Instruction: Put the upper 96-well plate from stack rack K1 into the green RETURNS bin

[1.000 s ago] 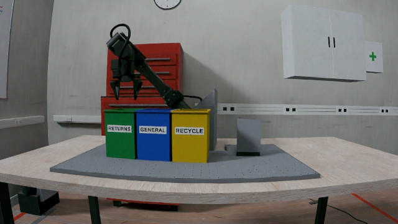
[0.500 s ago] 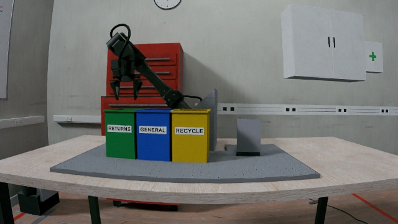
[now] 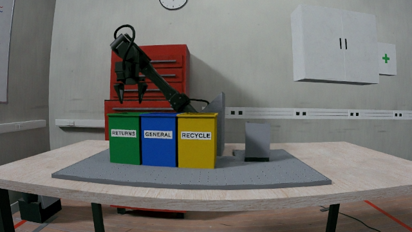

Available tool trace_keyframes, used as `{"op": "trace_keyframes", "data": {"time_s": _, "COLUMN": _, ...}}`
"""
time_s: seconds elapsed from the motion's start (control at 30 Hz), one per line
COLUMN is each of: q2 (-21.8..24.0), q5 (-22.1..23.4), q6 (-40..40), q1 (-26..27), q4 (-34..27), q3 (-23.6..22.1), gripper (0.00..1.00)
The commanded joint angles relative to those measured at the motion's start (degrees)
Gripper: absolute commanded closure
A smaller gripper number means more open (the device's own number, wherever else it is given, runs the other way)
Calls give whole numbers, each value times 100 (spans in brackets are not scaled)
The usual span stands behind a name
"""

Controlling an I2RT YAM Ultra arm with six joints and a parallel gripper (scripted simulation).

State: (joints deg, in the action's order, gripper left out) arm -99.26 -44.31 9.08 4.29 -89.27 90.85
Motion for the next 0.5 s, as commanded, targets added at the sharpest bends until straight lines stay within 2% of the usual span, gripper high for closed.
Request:
{"op": "trace_keyframes", "data": {"time_s": 0.0, "q2": 18, "q5": 35, "q6": 58, "q1": -189, "q4": -59, "q3": 211, "gripper": 18}}
{"op": "trace_keyframes", "data": {"time_s": 0.03, "q2": 18, "q5": 35, "q6": 58, "q1": -189, "q4": -59, "q3": 211, "gripper": 18}}
{"op": "trace_keyframes", "data": {"time_s": 0.1, "q2": 42, "q5": 63, "q6": 172, "q1": -268, "q4": -63, "q3": -132, "gripper": 18}}
{"op": "trace_keyframes", "data": {"time_s": 0.47, "q2": -73, "q5": 144, "q6": 725, "q1": -679, "q4": 137, "q3": -602, "gripper": 18}}
